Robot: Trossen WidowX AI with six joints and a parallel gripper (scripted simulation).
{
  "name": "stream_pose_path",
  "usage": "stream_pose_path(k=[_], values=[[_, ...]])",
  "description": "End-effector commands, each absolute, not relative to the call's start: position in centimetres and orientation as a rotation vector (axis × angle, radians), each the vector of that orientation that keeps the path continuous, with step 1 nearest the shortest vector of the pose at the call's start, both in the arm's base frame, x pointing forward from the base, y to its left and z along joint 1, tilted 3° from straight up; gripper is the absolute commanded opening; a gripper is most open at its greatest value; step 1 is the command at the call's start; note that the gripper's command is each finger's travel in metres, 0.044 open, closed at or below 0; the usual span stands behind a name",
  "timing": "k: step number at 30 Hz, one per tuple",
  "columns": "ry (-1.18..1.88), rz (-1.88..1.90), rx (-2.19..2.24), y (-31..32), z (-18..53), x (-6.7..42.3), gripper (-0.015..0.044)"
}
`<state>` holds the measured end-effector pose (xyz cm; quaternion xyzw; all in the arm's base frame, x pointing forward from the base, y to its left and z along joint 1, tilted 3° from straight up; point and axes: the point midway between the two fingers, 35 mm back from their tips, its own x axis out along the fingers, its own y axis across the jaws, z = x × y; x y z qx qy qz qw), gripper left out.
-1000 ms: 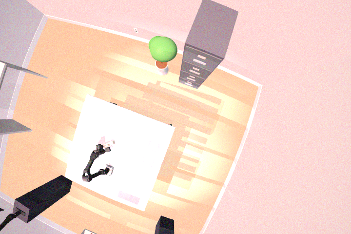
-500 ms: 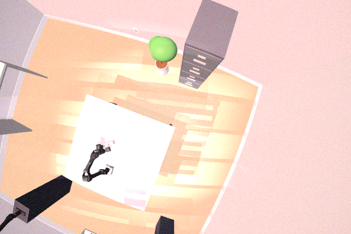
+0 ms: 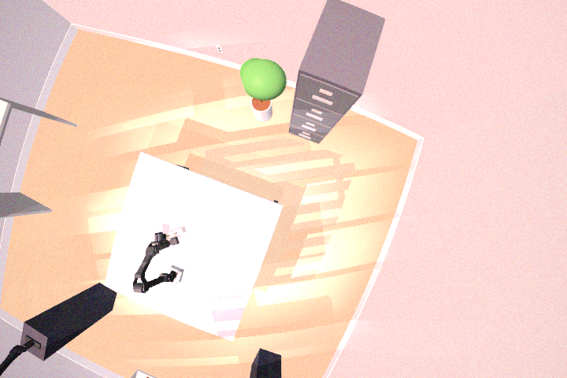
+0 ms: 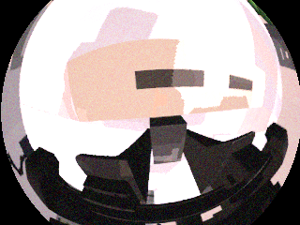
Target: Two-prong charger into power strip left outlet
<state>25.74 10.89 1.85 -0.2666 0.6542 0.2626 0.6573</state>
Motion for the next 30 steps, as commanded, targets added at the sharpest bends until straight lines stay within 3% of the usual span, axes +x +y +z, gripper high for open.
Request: stream_pose_path(k=[1, 30], values=[[1.481, 0.588, -0.602, 10.98, 1.92, 25.96, 0.0000], [1.481, 0.588, -0.602, 11.61, 2.00, 26.61, 0.0000]])
